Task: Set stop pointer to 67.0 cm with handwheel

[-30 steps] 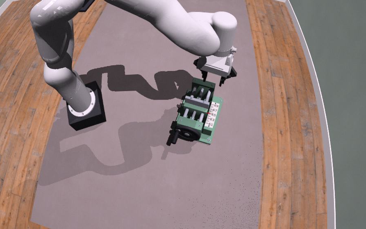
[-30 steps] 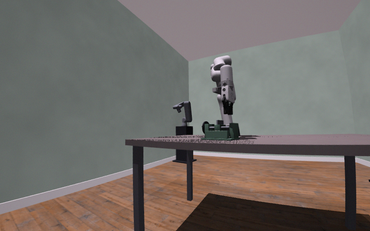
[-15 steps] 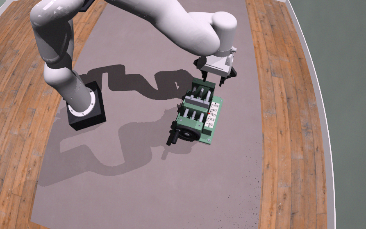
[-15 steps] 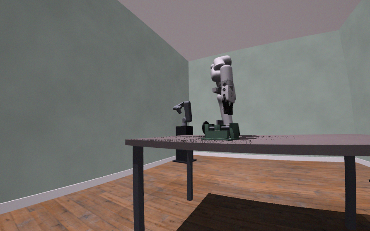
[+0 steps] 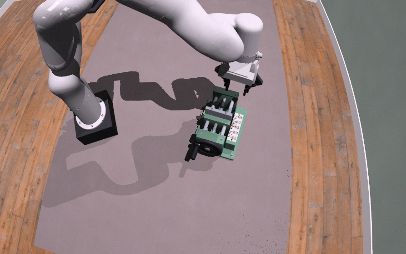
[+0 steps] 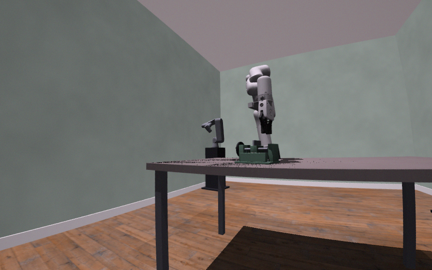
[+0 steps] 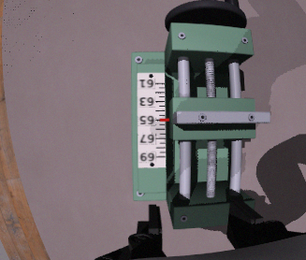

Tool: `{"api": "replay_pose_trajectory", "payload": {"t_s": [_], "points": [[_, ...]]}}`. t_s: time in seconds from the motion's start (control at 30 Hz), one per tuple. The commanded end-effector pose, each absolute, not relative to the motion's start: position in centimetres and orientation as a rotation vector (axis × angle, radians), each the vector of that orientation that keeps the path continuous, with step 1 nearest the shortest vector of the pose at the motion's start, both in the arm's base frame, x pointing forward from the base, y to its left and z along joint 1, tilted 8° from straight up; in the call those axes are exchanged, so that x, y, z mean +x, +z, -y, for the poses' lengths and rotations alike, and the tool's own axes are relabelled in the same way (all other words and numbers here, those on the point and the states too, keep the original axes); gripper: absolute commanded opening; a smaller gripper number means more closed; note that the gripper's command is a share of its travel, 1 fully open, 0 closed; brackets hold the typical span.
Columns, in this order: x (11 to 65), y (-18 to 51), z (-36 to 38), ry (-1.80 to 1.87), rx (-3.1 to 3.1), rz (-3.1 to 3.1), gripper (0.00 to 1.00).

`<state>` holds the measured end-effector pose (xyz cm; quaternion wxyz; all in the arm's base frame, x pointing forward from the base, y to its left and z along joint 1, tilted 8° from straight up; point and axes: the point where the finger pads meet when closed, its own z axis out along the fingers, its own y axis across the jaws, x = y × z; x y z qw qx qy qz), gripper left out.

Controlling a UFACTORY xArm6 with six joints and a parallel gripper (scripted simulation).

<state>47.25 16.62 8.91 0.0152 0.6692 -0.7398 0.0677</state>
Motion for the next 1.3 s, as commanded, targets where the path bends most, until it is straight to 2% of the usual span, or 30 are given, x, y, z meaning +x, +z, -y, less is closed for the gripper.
{"api": "replay_pose_trajectory", "payload": {"t_s": [0.0,0.3,0.67,0.9,1.27], "points": [[47.4,9.1,-16.7,0.213,2.085,2.305,0.57],[46.6,9.3,-14.8,0.213,2.085,2.305,0.57],[41.1,10.4,-1.6,0.213,2.085,2.305,0.57],[39.1,10.9,3.3,0.213,2.085,2.305,0.57],[38.5,11.0,4.6,0.213,2.085,2.305,0.57]]}}
